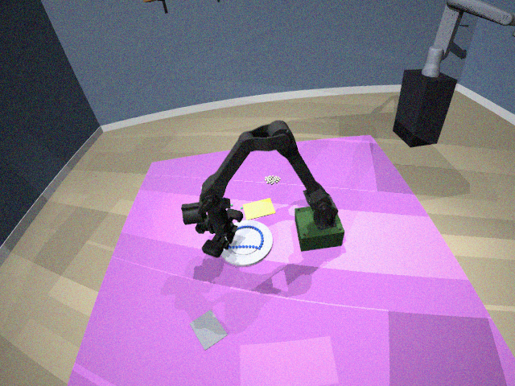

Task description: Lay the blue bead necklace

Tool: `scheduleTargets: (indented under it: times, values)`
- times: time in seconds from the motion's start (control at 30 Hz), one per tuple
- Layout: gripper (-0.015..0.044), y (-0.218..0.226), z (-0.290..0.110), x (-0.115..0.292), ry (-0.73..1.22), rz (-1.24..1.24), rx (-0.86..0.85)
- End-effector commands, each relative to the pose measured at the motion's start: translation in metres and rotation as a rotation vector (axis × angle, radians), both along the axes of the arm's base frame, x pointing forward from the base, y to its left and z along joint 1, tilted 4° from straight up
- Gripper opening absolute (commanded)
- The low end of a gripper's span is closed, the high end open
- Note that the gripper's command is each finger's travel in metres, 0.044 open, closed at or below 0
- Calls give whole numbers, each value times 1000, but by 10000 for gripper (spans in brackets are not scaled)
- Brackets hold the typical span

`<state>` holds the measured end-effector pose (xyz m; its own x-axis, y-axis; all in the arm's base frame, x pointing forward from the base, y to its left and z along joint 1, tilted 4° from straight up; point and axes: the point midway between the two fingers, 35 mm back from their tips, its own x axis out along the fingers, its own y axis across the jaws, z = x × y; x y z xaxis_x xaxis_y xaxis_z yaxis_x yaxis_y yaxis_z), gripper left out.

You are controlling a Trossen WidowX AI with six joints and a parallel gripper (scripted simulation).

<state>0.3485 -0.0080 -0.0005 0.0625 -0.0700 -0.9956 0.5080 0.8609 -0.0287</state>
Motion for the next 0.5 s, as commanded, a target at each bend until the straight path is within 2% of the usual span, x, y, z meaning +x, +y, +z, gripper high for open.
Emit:
scheduleTargets:
  times: [0.0,0.3,0.47]
  values:
    - [120,-1,-11,-3,15,-4,0]
    - [120,-1,-12,-3,15,-4,0]
    - [0,-1,-9,-2,10,-2,0]
